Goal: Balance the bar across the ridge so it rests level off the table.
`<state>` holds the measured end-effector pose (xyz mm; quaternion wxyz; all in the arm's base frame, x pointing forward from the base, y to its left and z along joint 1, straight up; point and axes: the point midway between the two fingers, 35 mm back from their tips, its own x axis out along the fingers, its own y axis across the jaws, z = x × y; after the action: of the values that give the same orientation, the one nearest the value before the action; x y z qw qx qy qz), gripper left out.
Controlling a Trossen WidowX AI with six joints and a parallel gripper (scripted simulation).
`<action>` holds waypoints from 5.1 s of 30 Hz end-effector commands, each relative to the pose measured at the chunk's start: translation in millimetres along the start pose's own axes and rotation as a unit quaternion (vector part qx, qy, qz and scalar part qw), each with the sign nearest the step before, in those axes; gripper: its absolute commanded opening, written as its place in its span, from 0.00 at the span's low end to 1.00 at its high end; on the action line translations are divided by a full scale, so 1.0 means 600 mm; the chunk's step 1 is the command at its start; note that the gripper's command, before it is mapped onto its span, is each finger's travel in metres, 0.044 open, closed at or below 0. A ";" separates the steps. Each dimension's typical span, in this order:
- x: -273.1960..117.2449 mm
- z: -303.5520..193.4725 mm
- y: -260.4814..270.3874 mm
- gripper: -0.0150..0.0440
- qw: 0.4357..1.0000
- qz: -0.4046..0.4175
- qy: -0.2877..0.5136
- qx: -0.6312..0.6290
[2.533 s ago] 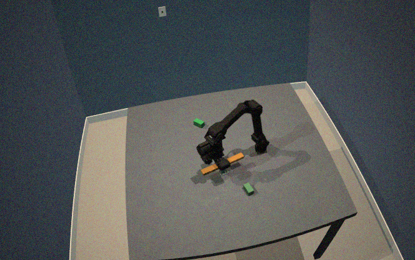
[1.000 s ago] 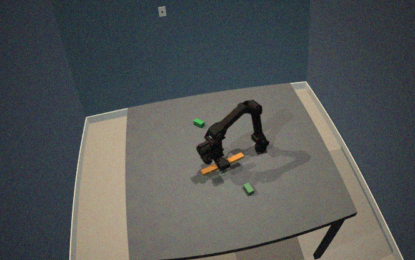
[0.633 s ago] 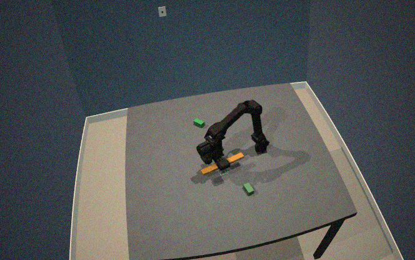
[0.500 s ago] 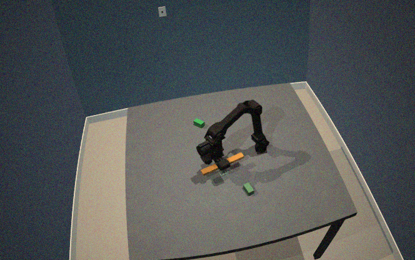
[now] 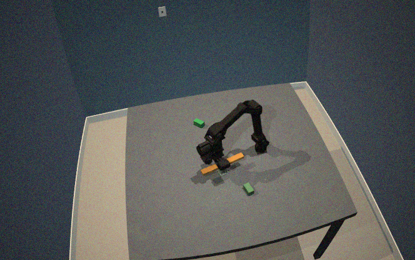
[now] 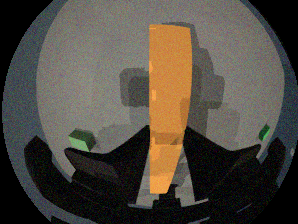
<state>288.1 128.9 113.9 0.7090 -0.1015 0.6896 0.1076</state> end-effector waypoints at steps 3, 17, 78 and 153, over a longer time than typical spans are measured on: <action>0.000 -0.001 0.000 0.25 1.000 -0.001 0.001 0.000; 0.000 -0.001 0.000 0.25 1.000 -0.001 0.001 0.000; -0.001 0.000 0.000 0.25 1.000 0.000 0.000 0.000; -0.001 0.000 0.000 1.00 1.000 0.000 0.000 0.000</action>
<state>287.9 128.9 114.2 0.7086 -0.1013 0.6899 0.1076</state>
